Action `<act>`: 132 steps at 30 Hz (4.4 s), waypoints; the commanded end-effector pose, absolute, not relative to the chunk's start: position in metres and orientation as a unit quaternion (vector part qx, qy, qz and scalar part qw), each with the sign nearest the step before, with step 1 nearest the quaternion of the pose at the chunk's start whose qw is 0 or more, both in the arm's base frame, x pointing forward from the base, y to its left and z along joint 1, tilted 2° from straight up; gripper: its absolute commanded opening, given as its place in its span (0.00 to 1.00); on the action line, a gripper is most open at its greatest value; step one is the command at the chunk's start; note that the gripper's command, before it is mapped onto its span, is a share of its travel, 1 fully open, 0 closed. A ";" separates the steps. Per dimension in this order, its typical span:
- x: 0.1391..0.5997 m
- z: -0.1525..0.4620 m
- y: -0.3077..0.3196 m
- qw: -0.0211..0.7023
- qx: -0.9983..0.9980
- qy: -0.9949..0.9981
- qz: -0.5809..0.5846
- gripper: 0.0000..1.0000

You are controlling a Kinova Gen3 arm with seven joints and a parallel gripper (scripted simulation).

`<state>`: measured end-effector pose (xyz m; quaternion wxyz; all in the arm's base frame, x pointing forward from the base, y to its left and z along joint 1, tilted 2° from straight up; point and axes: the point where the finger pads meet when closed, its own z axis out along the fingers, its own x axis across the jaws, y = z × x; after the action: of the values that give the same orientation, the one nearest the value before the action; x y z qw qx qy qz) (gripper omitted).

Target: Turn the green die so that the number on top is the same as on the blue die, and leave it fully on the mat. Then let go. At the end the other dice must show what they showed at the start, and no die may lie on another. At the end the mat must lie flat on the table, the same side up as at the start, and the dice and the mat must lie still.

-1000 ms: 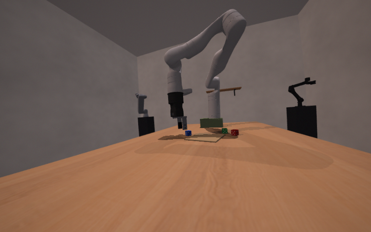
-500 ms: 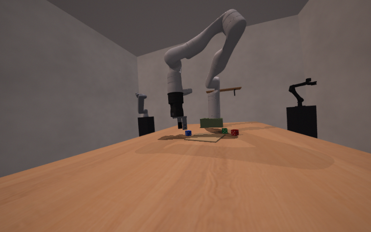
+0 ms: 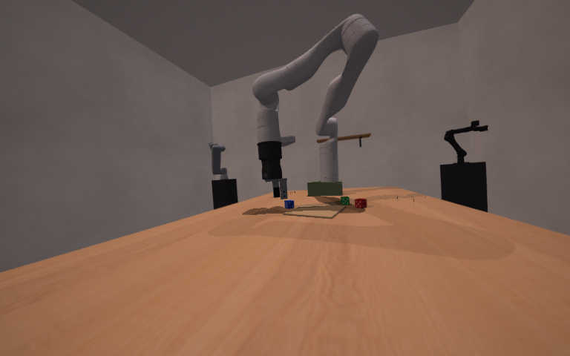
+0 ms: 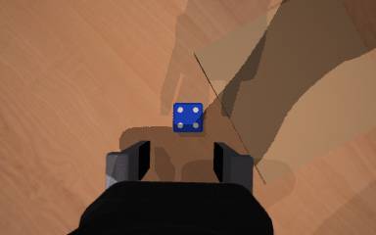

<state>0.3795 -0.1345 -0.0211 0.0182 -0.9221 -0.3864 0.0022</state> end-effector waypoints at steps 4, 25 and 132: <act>0.379 -0.020 -0.130 0.018 -0.922 -0.386 0.001 1.00; 0.343 -0.016 -0.006 0.018 -0.922 -0.386 0.001 1.00; 0.381 -0.013 0.089 0.018 -0.922 -0.386 0.001 1.00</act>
<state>0.3804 0.0890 -0.0140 0.0178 -0.9221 -0.3865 0.0023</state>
